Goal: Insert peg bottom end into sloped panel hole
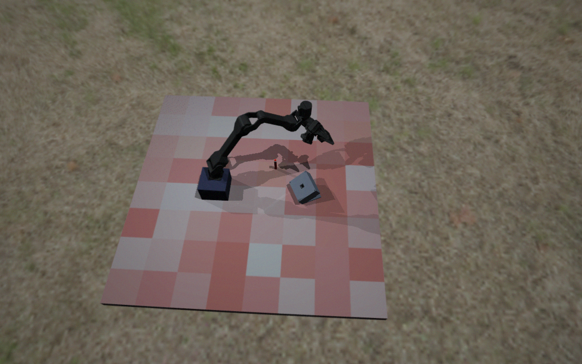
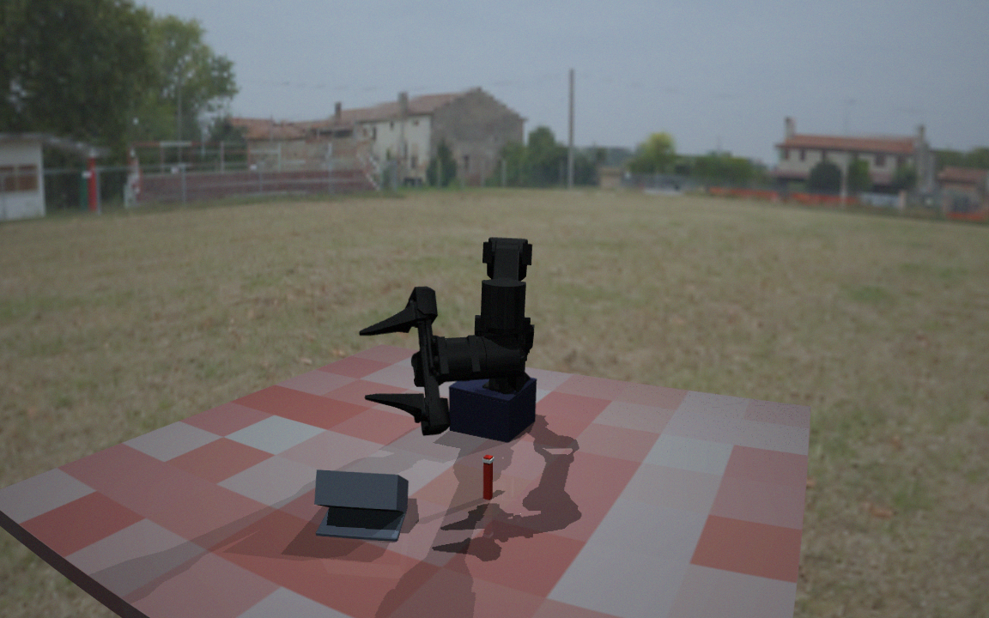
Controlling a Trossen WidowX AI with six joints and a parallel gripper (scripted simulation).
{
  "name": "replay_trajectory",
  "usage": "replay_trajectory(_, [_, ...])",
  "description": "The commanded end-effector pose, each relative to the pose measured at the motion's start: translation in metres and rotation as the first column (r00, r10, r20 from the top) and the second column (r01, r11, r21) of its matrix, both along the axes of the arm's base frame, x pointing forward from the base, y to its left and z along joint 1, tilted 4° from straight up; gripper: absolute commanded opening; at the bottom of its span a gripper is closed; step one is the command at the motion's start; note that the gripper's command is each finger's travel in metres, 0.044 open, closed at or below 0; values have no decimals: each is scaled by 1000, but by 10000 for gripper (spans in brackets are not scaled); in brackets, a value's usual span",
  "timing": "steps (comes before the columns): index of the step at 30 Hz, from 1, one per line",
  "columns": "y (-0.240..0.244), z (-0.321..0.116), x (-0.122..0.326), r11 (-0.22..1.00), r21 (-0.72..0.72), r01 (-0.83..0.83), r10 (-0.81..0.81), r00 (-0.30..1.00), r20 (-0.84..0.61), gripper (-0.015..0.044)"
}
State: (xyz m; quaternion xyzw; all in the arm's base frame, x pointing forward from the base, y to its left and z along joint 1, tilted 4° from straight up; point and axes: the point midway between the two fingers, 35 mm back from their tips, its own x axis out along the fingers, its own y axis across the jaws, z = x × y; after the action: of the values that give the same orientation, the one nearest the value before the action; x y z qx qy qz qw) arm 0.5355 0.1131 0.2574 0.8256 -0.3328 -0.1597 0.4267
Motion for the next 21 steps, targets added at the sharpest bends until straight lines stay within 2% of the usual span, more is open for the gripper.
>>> replay_trajectory(1, [0, 0, 0, 1000, -5, -3, 3, 1000, -6, 426])
replay_trajectory(2, [1, -1, 1, 1000, -19, -11, 10, 1000, -24, 440])
replay_trajectory(11, [8, -20, 5, 952, -234, -196, 109, 934, -339, 440])
replay_trajectory(21, [16, -50, -1, 805, -362, -470, 137, 741, -657, 440])
